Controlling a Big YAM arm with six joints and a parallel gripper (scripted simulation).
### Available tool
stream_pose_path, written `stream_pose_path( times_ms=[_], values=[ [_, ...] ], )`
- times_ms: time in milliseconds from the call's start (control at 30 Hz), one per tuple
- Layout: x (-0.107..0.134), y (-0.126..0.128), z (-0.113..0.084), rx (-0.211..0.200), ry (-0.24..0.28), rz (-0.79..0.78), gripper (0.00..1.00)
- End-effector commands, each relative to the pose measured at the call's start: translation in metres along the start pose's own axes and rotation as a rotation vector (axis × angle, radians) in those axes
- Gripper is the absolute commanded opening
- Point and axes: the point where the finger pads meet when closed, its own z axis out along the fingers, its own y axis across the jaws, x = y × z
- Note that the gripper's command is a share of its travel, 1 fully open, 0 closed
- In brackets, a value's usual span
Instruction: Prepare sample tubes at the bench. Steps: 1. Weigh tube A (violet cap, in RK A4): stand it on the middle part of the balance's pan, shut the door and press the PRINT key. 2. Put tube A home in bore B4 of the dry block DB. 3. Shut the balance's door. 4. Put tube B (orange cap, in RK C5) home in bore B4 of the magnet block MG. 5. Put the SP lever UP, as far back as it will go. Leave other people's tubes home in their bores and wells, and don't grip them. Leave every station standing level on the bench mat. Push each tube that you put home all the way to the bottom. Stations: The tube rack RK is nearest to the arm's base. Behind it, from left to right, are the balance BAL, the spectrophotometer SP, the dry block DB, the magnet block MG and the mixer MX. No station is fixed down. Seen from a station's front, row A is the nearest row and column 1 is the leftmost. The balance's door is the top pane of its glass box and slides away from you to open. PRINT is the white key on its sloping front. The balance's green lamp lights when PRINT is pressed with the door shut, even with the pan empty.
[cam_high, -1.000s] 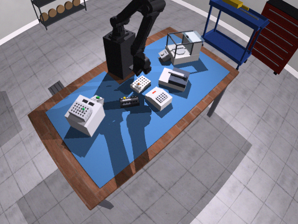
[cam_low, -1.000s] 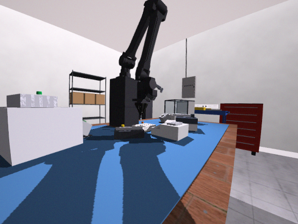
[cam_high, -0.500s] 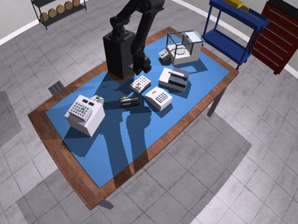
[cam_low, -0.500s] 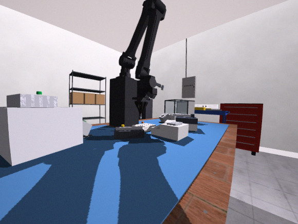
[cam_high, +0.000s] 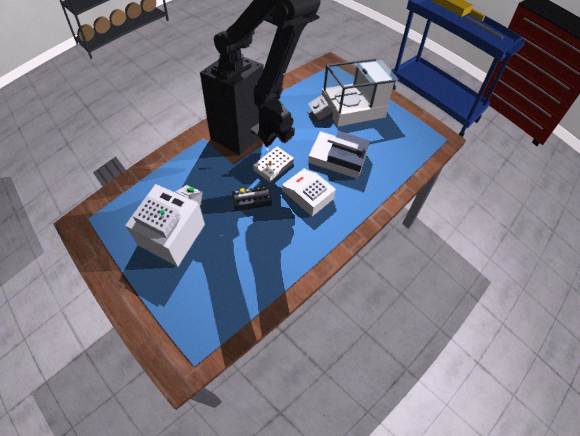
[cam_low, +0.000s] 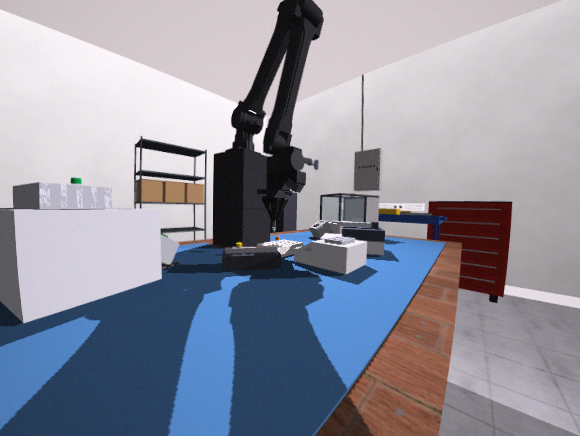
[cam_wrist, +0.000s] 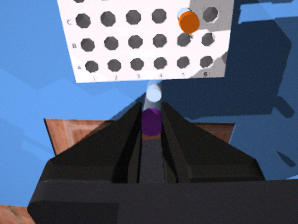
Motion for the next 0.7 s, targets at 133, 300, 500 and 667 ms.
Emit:
stream_pose_path(
  times_ms=[133, 300, 500, 667],
  values=[
    [0.0032, -0.0002, -0.0021, 0.000, 0.003, 0.002, 0.09],
    [0.0032, -0.0002, -0.0021, 0.000, 0.003, 0.002, 0.09],
    [0.0032, -0.0002, -0.0021, 0.000, 0.003, 0.002, 0.09],
    [0.0054, -0.0019, -0.0076, -0.001, 0.008, 0.000, 0.09]
  ],
)
